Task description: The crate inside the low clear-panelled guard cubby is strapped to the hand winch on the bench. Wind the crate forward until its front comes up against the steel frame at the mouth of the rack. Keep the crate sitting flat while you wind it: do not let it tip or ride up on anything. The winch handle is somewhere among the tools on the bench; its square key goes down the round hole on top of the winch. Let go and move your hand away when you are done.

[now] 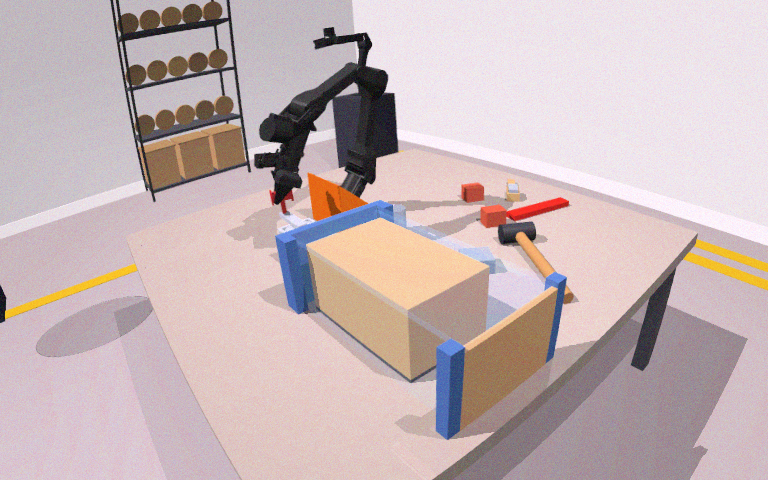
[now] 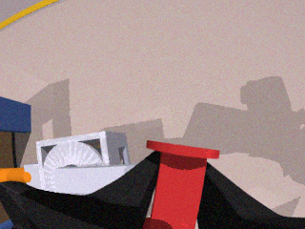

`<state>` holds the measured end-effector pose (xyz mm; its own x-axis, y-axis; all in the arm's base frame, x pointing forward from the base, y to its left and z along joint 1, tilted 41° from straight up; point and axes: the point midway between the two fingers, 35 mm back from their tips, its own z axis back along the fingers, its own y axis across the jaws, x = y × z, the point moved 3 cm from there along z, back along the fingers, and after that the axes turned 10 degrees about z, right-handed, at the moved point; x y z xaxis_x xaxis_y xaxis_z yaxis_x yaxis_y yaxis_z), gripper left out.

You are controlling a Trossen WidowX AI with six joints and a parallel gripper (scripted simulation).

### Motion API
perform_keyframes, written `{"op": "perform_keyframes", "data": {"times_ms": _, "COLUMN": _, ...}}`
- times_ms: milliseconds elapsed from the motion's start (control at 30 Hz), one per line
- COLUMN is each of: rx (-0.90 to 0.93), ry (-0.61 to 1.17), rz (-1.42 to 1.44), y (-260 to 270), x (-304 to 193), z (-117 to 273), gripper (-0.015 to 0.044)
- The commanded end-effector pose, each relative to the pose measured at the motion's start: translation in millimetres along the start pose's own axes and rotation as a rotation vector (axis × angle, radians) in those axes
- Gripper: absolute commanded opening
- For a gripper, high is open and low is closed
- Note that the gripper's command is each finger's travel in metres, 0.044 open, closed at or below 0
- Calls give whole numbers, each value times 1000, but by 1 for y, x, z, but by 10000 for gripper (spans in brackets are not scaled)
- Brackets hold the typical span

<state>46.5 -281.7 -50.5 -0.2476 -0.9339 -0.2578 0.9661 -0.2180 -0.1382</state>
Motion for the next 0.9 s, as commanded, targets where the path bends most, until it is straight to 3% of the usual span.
{"op": "perform_keyframes", "data": {"times_ms": 0, "rx": 7, "ry": -9, "rz": 7, "y": 5, "x": 8, "z": -5, "gripper": 0}}
{"op": "perform_keyframes", "data": {"times_ms": 867, "rx": 10, "ry": -13, "rz": 7, "y": 30, "x": 48, "z": -20, "gripper": 0}}
